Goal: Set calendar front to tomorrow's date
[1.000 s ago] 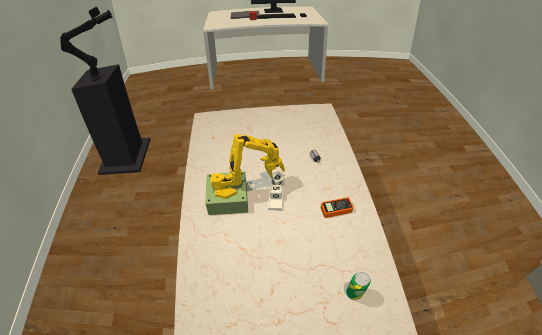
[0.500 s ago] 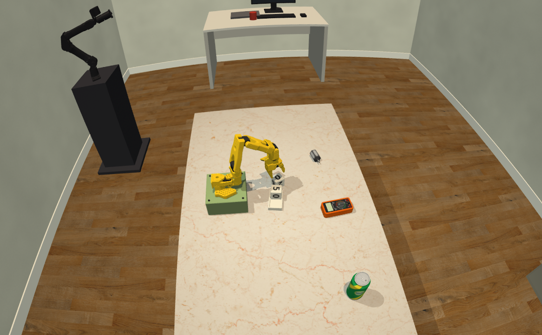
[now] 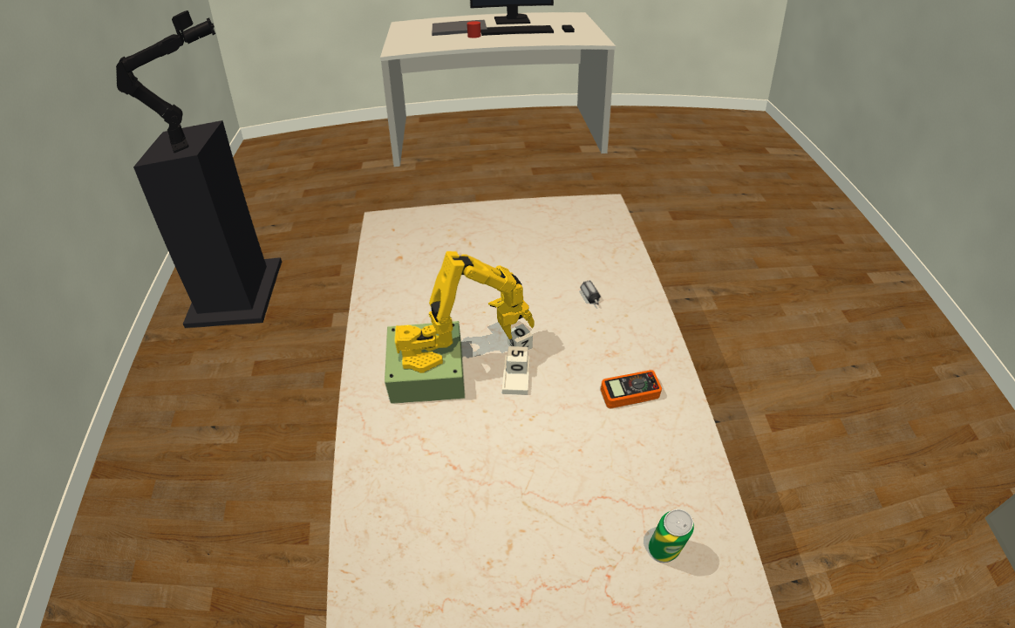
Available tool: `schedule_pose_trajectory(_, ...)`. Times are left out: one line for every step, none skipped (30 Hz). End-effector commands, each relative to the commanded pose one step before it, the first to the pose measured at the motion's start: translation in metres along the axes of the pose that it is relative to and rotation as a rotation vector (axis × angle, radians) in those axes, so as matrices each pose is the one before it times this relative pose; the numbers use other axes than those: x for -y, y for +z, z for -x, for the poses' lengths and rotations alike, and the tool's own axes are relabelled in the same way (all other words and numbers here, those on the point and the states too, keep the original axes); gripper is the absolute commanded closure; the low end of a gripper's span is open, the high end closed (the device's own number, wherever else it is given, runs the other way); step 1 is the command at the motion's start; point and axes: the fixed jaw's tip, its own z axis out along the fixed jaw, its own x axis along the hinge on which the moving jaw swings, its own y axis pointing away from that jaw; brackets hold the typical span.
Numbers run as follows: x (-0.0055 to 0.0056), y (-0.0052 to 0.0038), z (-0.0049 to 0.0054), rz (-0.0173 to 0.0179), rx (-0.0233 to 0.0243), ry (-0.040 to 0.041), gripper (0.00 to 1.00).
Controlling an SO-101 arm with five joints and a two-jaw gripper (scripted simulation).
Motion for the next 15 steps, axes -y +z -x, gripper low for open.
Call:
schedule_pose_trajectory(-0.00014,0.006655,0.00164,-0.00071,0.00136,-0.01777,0.65)
schedule_pose_trajectory(-0.00008,0.001572,0.00001,0.0,0.0,0.0,0.65)
schedule_pose_trajectory(-0.00009,0.001512,0.00001,0.0,0.0,0.0,0.65)
schedule_pose_trajectory(-0.0001,0.00144,0.00001,0.0,0.0,0.0,0.65)
schedule_pose_trajectory(-0.0001,0.001362,0.00001,0.0,0.0,0.0,0.65)
schedule_pose_trajectory(0.0,0.0,0.0,0.0,0.0,0.0,0.65)
schedule_pose_trajectory(0.0,0.0,0.0,0.0,0.0,0.0,0.65)
schedule_pose_trajectory(-0.00011,0.001273,0.00001,0.00001,0.0,0.0,0.65)
schedule_pose_trajectory(-0.00011,0.001178,0.00002,0.0,0.0,0.0,0.65)
schedule_pose_trajectory(-0.00011,0.001075,0.00001,0.0,0.0,0.0,0.65)
schedule_pose_trajectory(-0.0001,0.000961,0.00001,0.0,0.0,0.0,0.65)
schedule_pose_trajectory(-0.00009,0.000853,0.00001,0.0,0.0,0.0,0.65)
schedule_pose_trajectory(-0.00009,0.000733,0.00001,0.0,0.0,0.0,0.65)
schedule_pose_trajectory(-0.00008,0.000625,0.00001,0.0,0.0,0.0,0.65)
schedule_pose_trajectory(-0.00006,0.000511,0.00001,0.0,0.0,0.0,0.65)
